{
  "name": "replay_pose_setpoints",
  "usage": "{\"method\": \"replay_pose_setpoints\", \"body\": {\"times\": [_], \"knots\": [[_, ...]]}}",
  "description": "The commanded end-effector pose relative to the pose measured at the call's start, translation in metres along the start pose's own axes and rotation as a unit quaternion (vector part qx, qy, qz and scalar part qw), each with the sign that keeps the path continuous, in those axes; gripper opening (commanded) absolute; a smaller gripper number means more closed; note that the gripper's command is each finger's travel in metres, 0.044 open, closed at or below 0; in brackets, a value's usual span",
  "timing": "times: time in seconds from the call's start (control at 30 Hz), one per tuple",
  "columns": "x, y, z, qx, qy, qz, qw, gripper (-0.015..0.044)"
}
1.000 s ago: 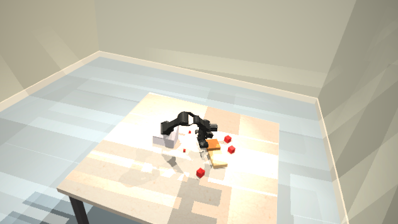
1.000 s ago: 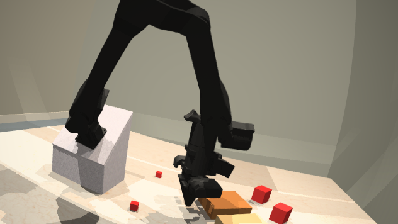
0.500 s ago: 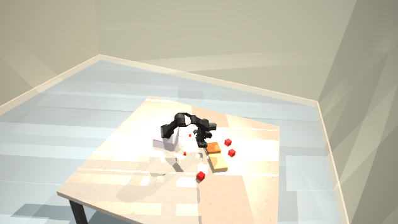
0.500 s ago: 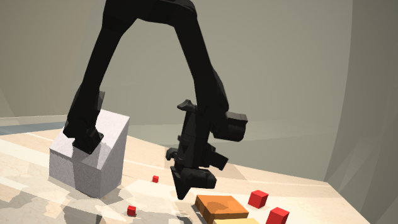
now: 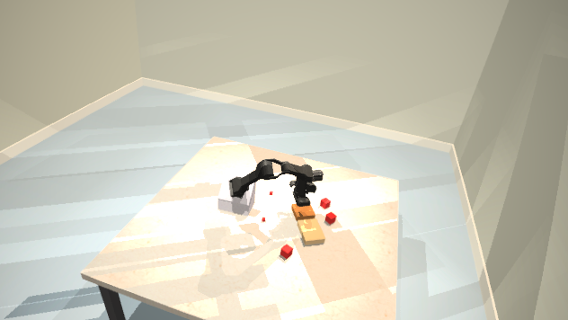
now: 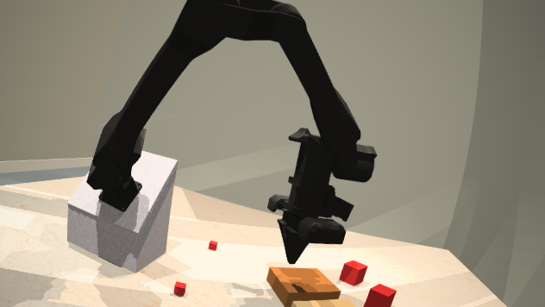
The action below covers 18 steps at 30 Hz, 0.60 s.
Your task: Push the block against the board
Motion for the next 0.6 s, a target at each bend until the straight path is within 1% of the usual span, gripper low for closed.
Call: {"method": "replay_pose_setpoints", "body": {"times": [0.0, 0.3, 0.5, 0.57], "knots": [[0.037, 0.009, 0.001, 0.002, 0.002, -0.004, 1.0, 0.0], [0.107, 0.03, -0.003, 0.003, 0.002, -0.002, 1.0, 0.0], [0.112, 0.031, -0.006, 0.003, 0.001, 0.0, 1.0, 0.0], [0.113, 0.032, -0.031, 0.003, 0.001, 0.0, 1.0, 0.0]]}}
Point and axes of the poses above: the point midway between the two fingers, 35 mm back from their tips, its own z axis back along the fingers, its own y axis across the jaws, x = y × z, the point moved 5 cm from there along z, back along the fingers, and after that the axes turned 14 degrees about -z, right-handed, at the moved point
